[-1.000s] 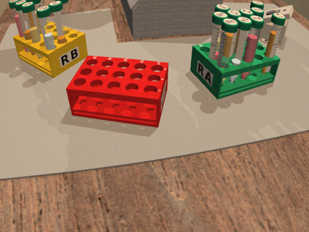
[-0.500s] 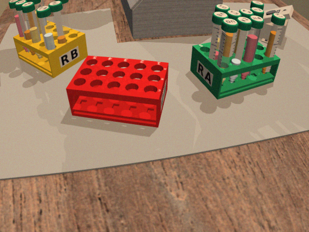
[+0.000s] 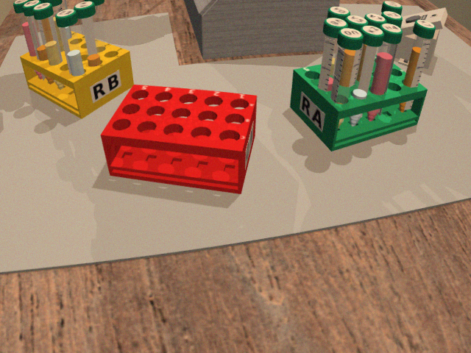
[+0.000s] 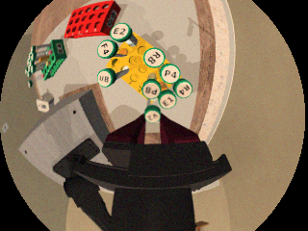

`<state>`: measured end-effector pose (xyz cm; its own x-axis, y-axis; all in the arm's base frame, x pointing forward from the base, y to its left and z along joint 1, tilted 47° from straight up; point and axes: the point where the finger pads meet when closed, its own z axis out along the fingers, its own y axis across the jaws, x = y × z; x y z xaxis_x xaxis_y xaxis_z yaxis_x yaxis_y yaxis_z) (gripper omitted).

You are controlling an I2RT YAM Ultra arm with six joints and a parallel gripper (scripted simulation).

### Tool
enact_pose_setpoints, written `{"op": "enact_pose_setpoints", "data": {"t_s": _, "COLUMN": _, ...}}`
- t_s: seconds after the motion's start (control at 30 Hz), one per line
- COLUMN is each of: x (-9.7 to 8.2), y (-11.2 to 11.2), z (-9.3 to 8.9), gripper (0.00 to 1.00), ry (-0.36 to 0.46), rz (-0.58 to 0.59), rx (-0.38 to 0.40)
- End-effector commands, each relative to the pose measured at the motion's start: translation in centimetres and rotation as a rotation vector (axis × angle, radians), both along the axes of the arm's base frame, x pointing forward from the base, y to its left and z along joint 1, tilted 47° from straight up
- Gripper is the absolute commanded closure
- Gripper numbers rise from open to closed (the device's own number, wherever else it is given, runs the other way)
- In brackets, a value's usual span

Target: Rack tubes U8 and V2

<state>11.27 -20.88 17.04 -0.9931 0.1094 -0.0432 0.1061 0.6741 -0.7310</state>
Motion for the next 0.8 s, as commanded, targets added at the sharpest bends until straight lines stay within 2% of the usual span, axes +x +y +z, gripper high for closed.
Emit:
{"op": "enact_pose_setpoints", "data": {"t_s": 0.0, "x": 0.01, "y": -0.2, "z": -0.55, "gripper": 1.0, "ry": 0.009, "rz": 0.008, "rx": 0.0}}
{"op": "enact_pose_setpoints", "data": {"t_s": 0.67, "x": -0.16, "y": -0.44, "z": -0.58, "gripper": 1.0, "ry": 0.012, "rz": 0.003, "rx": -0.008}}
{"op": "enact_pose_setpoints", "data": {"t_s": 0.7, "x": 0.2, "y": -0.34, "z": 0.0, "gripper": 1.0, "ry": -0.004, "rz": 0.011, "rx": -0.009}}
{"op": "enact_pose_setpoints", "data": {"t_s": 0.77, "x": 0.2, "y": -0.34, "z": 0.0, "gripper": 1.0, "ry": -0.004, "rz": 0.011, "rx": -0.009}}
